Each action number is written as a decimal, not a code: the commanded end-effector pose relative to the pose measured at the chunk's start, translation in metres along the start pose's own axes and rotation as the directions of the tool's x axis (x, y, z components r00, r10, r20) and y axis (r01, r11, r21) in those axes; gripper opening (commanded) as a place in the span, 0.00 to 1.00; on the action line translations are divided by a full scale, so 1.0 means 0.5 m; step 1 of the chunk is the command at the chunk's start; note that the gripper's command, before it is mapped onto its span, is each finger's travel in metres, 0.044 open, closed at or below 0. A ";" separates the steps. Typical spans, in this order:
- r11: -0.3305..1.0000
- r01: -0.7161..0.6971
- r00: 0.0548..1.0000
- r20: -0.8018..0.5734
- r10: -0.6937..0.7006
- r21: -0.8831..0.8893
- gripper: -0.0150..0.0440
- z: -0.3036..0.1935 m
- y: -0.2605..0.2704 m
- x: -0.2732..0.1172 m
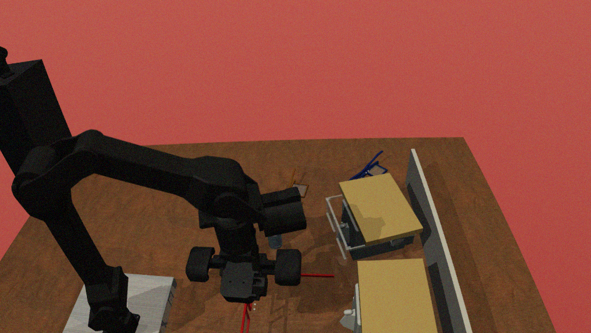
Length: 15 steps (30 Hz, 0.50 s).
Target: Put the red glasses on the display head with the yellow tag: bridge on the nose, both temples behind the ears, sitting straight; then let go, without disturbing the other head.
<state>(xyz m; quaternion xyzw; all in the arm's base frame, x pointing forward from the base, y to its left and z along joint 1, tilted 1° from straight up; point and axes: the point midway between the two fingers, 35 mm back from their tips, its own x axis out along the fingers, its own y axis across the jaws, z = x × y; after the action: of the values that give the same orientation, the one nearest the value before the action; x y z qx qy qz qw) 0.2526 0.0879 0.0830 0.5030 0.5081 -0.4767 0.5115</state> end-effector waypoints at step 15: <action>1.000 -0.001 1.000 0.005 0.001 -0.002 0.25 0.002 0.039 0.004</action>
<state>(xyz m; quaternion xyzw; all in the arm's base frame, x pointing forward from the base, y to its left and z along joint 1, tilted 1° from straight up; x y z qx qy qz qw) 0.2668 0.0882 0.0822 0.5024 0.5083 -0.4766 0.5119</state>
